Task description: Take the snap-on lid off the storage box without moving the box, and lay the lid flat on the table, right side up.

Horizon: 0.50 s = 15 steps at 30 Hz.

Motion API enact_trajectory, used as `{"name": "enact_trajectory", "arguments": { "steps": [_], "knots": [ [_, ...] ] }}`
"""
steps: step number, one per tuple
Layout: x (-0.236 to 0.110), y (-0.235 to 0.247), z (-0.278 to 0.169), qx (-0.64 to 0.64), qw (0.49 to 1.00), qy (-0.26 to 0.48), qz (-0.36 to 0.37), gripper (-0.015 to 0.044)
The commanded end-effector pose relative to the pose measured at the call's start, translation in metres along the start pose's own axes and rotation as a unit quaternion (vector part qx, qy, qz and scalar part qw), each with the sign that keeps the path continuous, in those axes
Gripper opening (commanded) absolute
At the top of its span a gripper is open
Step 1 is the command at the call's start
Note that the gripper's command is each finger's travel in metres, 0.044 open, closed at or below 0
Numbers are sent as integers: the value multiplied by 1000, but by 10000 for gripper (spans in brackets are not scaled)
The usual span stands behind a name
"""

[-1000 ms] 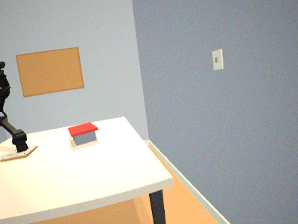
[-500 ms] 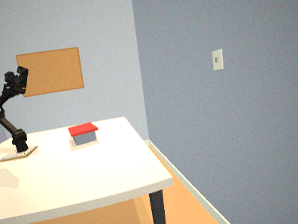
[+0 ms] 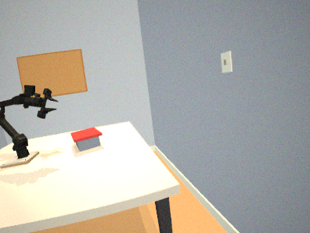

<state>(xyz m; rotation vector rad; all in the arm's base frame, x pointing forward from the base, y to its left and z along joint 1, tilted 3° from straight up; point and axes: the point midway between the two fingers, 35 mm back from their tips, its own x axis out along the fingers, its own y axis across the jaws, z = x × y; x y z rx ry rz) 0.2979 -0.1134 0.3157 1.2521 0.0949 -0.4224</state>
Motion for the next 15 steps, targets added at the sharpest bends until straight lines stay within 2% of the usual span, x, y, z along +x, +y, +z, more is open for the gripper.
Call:
{"name": "enact_trajectory", "arguments": {
  "steps": [1,5,8,15],
  "knots": [
    [17,-33,-40,25,994,91,-57,235],
    [23,-73,-89,60,970,195,-132,235],
    [23,-84,-104,71,959,226,-156,235],
    [23,-83,-103,68,960,223,-154,235]
  ]
}}
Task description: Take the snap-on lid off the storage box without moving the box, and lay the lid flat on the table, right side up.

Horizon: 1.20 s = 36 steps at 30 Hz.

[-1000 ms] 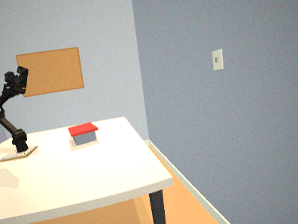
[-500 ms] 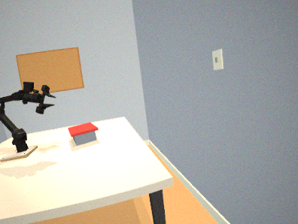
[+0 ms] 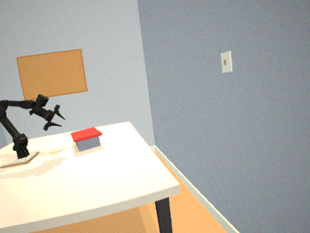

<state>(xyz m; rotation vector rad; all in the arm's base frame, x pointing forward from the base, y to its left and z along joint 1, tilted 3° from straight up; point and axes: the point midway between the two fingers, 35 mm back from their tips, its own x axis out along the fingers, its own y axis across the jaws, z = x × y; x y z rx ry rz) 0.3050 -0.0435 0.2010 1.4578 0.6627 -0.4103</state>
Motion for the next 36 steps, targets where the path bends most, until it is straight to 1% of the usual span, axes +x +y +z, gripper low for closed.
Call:
{"name": "enact_trajectory", "arguments": {
  "steps": [1,4,8,11,18,36],
  "knots": [
    [1,-1,-1,3,1000,3,-2,235],
    [7,-8,-2,5,1000,8,-5,235],
    [36,-42,-3,5,1000,8,-5,235],
    [45,-55,-4,5,1000,8,-5,235],
    [48,-54,-3,5,1000,8,-5,235],
    [78,-53,-3,5,1000,8,-5,235]
  ]
}}
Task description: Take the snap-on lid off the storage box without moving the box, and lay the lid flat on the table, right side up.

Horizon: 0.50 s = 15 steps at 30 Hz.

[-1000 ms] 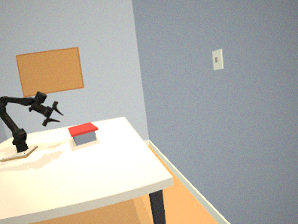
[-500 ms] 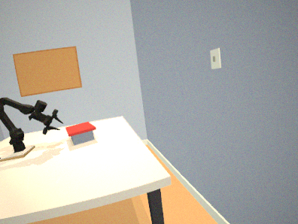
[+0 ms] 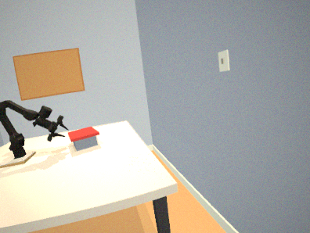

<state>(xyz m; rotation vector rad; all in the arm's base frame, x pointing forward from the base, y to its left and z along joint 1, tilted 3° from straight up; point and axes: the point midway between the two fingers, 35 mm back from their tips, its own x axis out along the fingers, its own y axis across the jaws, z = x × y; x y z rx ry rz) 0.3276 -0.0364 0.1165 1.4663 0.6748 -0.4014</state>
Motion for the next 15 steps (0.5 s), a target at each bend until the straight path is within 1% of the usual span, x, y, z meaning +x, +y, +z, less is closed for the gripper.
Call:
{"name": "enact_trajectory", "arguments": {
  "steps": [1,15],
  "knots": [
    [7,-2,0,3,1000,0,-4,235],
    [30,-3,-1,3,1000,0,-3,235]
  ]
}}
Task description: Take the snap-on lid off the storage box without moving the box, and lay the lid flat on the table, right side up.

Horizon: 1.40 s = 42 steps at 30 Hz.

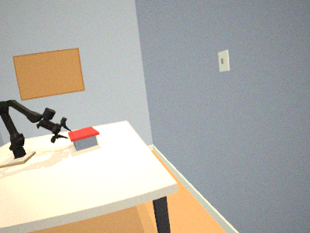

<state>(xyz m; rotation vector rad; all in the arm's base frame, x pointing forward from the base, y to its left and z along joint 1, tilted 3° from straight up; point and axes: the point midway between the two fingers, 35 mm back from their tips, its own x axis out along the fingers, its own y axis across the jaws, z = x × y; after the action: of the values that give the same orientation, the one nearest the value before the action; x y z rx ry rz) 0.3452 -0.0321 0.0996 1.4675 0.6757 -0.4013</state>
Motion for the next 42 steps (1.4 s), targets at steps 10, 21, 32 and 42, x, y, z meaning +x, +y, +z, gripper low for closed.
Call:
{"name": "enact_trajectory", "arguments": {
  "steps": [10,21,32,42],
  "knots": [
    [18,-3,-2,3,1000,0,-3,228],
    [18,-3,-2,3,1000,0,-3,155],
    [18,-4,-2,1,1000,1,-3,0],
    [16,-3,-2,1,1000,1,-3,0]
  ]
}}
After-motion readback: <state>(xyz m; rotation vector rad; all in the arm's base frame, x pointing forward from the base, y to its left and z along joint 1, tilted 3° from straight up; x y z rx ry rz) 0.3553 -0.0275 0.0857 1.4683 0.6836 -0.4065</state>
